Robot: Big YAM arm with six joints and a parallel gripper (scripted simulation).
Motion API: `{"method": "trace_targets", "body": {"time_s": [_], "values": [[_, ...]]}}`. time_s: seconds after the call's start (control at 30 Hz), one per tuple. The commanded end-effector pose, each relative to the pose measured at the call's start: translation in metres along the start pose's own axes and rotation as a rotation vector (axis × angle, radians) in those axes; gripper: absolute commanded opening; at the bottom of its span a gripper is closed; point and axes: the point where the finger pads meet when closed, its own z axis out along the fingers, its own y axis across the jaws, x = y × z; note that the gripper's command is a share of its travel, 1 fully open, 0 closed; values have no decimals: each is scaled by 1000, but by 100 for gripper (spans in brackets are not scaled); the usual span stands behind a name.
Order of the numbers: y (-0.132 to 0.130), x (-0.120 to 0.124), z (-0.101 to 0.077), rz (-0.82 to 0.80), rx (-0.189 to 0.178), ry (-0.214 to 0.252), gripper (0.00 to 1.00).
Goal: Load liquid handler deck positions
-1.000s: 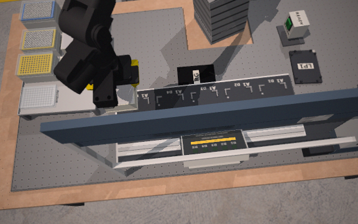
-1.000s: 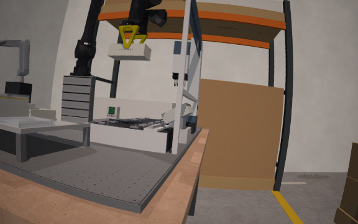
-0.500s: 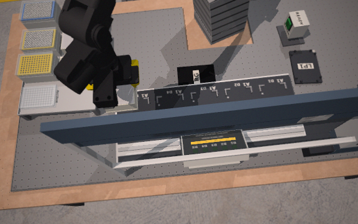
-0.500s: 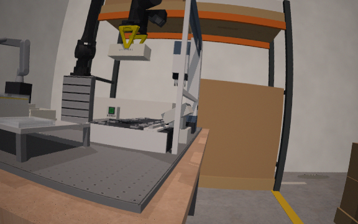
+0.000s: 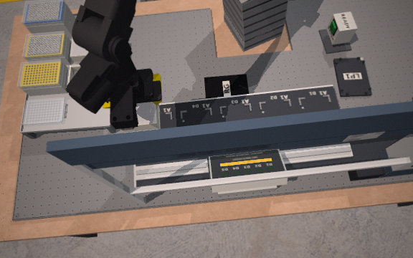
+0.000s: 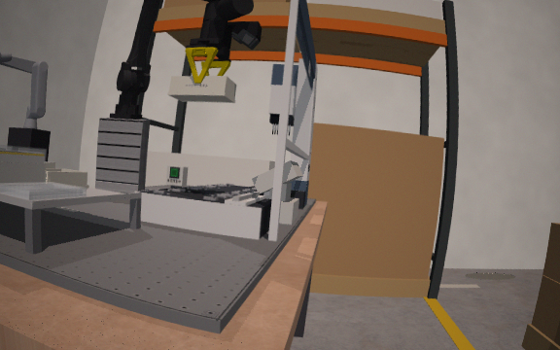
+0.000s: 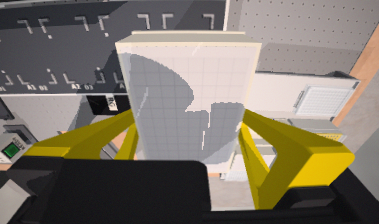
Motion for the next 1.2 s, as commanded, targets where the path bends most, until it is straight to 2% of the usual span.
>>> {"method": "trace_targets", "body": {"time_s": [0.0, 0.07, 0.13, 0.23, 0.37, 0.5, 0.57, 0.67, 0.77, 0.83, 0.93, 1.03, 1.07, 1.17], "values": [[-2, -5, 2, -3, 11, -13, 0], [-9, -13, -2, -1, 25, -30, 0], [-3, -3, 10, -2, 9, -9, 0], [-10, -9, 8, -1, 22, -25, 0], [-7, 0, 22, 0, 10, -10, 0], [-16, -9, 14, 6, 29, -33, 0], [-8, 0, 28, 2, 11, -10, 0], [-13, -6, 28, 3, 21, -24, 0], [-7, 1, 39, 1, 9, -8, 0], [-14, -6, 36, 3, 22, -25, 0], [-8, 2, 48, 2, 8, -8, 0], [-10, -1, 47, 2, 14, -15, 0], [-24, -16, 34, 7, 41, -48, 0], [-18, -10, 46, 4, 29, -33, 0]]}}
